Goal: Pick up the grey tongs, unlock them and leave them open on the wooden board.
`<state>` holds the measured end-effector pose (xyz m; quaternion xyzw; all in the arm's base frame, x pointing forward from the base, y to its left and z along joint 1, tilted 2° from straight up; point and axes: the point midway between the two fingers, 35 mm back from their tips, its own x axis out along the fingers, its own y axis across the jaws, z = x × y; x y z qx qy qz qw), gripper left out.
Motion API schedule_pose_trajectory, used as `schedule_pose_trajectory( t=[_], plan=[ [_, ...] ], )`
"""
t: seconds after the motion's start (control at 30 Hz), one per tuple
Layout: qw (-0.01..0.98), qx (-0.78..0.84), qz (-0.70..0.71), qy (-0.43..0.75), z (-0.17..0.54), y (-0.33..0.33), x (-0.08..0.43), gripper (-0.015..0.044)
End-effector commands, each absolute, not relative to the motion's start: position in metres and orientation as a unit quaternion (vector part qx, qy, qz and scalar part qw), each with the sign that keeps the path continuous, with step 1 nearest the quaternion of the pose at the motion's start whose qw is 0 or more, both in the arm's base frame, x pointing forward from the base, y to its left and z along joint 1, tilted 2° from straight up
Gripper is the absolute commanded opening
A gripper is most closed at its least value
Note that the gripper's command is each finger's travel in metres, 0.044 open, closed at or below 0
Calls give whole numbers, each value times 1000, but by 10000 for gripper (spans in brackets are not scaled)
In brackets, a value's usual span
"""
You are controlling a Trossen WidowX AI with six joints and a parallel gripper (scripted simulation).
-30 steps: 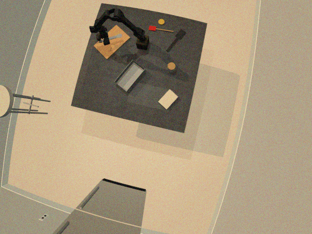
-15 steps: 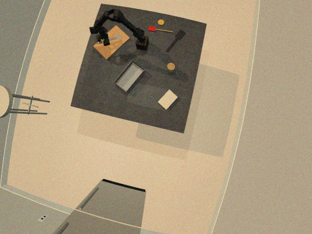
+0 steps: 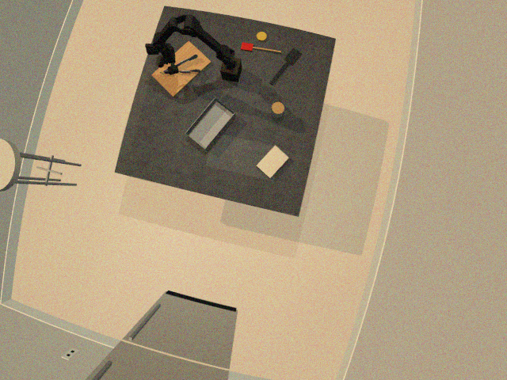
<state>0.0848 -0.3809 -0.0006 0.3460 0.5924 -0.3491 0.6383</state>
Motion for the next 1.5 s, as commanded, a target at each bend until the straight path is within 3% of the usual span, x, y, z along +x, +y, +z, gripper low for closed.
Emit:
schedule_pose_trajectory(
  t=[0.0, 0.17, 0.53, 1.0, 1.47],
  plan=[
    [638, 345, -350, 593, 0, -381, 85, 440],
    [640, 345, -349, 591, 16, -375, 105, 440],
    [637, 350, -348, 592, 114, -301, 207, 440],
    [645, 345, -342, 590, 163, -296, 202, 440],
    [645, 345, -342, 590, 163, -296, 202, 440]
  ],
)
